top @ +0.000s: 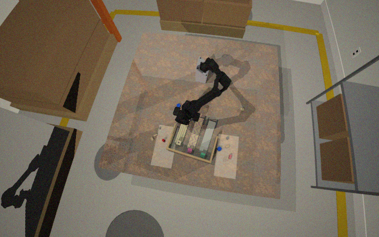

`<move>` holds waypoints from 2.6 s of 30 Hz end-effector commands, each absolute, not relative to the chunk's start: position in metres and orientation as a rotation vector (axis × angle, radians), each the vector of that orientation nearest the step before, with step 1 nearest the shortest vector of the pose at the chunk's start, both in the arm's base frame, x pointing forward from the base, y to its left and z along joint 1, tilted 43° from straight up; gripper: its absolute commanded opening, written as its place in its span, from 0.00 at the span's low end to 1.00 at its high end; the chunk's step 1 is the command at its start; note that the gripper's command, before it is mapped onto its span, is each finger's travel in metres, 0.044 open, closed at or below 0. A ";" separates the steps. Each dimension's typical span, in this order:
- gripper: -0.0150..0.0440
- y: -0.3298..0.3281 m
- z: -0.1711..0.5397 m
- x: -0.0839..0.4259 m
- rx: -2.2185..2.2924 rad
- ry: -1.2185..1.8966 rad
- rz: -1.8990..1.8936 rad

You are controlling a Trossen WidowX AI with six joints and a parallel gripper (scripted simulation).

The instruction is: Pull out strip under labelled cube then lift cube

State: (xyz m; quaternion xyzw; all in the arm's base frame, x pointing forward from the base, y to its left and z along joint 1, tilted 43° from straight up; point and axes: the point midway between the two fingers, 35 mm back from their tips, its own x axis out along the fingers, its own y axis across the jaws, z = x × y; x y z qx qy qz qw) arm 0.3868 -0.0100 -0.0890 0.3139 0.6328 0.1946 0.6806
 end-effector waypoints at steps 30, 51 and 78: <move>0.25 0.003 -0.093 0.331 0.707 1.443 0.441; 0.25 0.008 -0.093 0.301 0.708 1.445 0.440; 0.25 0.015 -0.092 0.263 0.709 1.447 0.440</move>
